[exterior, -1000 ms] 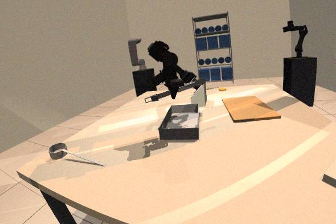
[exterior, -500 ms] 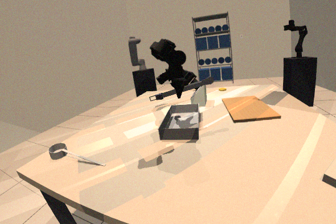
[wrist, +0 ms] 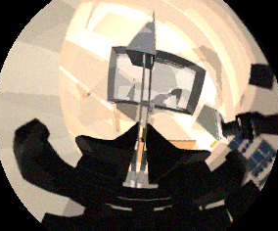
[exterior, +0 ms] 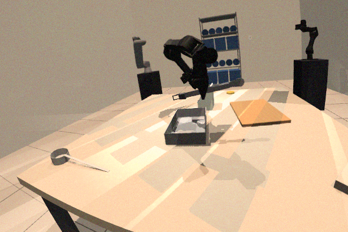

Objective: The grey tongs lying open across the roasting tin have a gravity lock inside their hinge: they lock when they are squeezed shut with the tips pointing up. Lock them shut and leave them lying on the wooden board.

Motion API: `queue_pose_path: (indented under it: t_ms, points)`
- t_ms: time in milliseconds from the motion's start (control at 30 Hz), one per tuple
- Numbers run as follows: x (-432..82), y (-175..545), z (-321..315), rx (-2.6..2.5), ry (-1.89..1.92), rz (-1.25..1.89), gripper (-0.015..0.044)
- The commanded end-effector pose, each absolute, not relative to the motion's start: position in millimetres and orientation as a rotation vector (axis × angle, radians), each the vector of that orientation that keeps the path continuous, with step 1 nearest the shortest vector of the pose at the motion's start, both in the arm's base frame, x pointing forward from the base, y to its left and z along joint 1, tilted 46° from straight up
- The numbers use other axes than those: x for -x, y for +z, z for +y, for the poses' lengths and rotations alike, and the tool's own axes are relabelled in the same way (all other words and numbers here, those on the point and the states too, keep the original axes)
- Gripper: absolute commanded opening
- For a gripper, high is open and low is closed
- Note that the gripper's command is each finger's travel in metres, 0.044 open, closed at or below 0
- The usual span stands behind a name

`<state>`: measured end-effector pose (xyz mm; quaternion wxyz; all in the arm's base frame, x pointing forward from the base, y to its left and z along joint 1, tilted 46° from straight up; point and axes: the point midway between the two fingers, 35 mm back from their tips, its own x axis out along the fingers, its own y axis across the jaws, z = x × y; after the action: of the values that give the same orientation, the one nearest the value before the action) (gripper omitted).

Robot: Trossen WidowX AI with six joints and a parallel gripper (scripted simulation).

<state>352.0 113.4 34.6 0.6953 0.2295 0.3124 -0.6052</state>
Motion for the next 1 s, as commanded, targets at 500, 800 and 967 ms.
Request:
queue_pose_path:
  t_ms: [500,800,967]
  points:
    - [-309.2,-35.0,182.8,-0.891,-1.517,0.38,-0.015]
    - [-288.0,-60.0,201.8,-1.026,-1.569,0.237,-0.015]
    - [-288.0,-60.0,201.8,-1.026,-1.569,0.237,-0.015]
